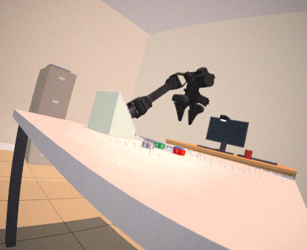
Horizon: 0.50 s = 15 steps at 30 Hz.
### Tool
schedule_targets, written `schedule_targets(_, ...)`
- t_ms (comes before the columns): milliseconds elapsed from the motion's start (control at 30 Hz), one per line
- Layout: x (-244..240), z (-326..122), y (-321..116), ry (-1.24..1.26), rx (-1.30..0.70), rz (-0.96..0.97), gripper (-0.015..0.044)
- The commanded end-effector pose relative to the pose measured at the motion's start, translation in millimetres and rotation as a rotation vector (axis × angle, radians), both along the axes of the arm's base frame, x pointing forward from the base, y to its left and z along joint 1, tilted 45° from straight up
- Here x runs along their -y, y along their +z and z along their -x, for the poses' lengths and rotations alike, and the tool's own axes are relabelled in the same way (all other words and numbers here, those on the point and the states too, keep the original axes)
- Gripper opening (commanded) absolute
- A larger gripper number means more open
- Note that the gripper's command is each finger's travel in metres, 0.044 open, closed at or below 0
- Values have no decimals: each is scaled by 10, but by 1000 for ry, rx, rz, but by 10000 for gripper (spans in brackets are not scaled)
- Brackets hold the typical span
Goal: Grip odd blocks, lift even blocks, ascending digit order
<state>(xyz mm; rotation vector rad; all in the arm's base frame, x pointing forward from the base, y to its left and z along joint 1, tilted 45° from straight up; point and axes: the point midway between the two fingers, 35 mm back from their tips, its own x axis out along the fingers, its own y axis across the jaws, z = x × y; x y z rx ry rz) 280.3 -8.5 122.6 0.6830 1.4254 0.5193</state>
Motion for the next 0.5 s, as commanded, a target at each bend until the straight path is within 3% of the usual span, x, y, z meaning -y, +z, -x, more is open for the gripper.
schedule_targets(0,200,-166,-147,-4,3,0,400)
schedule_targets(200,692,-459,-604,-3,5,2,400)
schedule_targets(467,707,-466,-620,-3,5,2,400)
